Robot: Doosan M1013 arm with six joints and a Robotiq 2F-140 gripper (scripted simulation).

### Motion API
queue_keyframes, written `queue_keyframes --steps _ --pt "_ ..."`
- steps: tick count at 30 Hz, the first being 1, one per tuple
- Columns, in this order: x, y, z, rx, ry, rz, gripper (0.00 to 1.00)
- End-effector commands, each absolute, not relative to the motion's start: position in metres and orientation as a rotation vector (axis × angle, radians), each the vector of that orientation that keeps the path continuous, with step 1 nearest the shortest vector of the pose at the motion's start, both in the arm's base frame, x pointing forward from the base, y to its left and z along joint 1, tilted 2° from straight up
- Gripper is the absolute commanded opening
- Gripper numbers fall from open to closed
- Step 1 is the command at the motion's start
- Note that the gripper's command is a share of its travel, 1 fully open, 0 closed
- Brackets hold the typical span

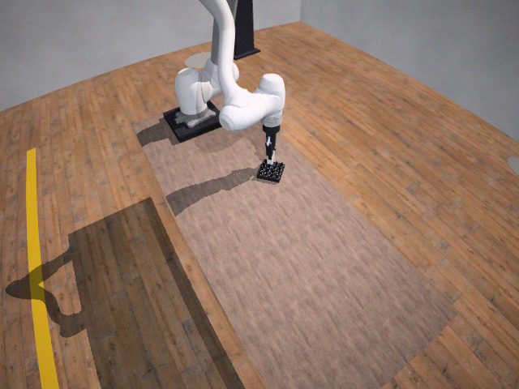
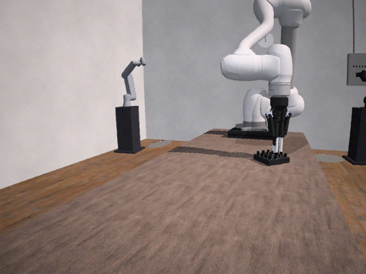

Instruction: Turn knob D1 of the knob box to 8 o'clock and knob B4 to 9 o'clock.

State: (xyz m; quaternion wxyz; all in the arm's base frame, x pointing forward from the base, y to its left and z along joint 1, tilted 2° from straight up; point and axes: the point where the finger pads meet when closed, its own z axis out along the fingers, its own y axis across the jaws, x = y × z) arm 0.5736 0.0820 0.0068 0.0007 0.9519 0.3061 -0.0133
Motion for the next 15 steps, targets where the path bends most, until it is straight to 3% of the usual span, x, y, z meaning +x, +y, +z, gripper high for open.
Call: queue_keyframes --steps 1,11,12,15 --pt "0.5736 0.082 0.0069 2.989 0.961 -0.042 0.12" --pt "0.5736 0.082 0.0069 2.989 0.961 -0.042 0.12" --pt "0.5736 0.082 0.0069 2.989 0.961 -0.042 0.05" --pt "0.5736 0.082 0.0069 2.989 0.961 -0.042 0.05"
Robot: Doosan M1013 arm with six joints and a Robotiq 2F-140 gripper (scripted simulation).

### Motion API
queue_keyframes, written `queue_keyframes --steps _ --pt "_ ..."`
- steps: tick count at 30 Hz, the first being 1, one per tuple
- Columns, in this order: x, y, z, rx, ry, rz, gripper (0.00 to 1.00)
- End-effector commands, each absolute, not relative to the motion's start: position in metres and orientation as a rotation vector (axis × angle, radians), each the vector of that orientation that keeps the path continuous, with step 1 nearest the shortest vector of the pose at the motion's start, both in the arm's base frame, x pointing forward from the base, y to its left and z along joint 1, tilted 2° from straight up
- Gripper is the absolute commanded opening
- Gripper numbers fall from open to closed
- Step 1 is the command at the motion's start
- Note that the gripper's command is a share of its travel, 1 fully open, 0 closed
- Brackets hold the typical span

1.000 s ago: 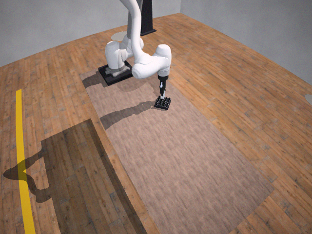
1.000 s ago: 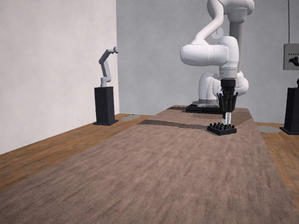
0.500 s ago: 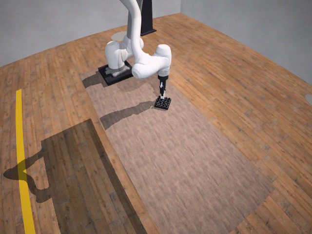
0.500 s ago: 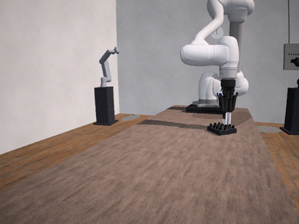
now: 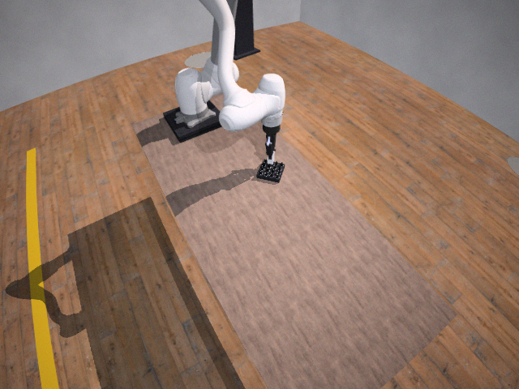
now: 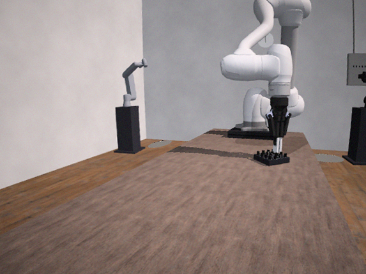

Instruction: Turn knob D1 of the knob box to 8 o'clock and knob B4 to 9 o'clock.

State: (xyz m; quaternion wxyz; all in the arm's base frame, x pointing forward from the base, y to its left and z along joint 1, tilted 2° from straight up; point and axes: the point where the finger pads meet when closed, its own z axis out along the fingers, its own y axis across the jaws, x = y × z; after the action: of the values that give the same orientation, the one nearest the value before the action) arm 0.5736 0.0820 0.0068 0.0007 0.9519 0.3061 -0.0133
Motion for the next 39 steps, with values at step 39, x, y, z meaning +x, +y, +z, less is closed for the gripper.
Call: queue_keyframes --steps 39 --pt "0.5736 0.082 0.0069 2.98 0.99 -0.042 0.05"
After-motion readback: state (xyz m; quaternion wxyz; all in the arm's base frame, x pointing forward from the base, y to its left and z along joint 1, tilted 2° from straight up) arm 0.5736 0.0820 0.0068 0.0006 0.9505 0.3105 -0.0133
